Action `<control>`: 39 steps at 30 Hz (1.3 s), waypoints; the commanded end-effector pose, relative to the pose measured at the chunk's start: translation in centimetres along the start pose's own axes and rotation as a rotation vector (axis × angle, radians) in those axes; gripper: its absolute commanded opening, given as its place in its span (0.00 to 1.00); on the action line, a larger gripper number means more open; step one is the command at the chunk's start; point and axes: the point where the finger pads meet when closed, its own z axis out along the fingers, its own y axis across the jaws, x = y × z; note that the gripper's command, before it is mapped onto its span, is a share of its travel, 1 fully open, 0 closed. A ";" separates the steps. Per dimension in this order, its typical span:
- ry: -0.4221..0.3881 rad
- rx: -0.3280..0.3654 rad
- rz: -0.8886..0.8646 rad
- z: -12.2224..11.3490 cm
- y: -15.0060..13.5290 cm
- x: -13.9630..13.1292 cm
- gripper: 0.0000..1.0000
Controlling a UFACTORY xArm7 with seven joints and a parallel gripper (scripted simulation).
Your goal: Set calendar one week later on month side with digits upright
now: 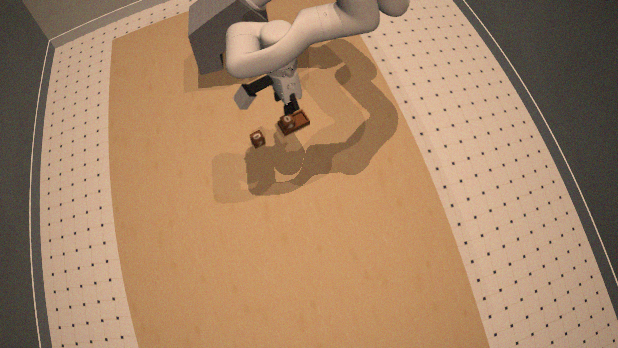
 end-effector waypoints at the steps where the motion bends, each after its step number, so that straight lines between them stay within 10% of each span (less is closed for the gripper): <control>1: 0.002 0.002 0.000 -0.4 0.0 0.1 1.00; 21: 0.003 0.002 0.000 -0.4 -0.1 0.2 1.00; 25: 0.008 -0.001 0.000 0.6 -0.3 5.8 1.00; 35: 0.002 0.002 0.000 1.6 0.0 9.2 1.00; 36: 0.002 0.002 0.000 1.6 0.0 9.2 0.49; 39: 0.002 0.002 0.000 1.6 0.0 9.2 0.49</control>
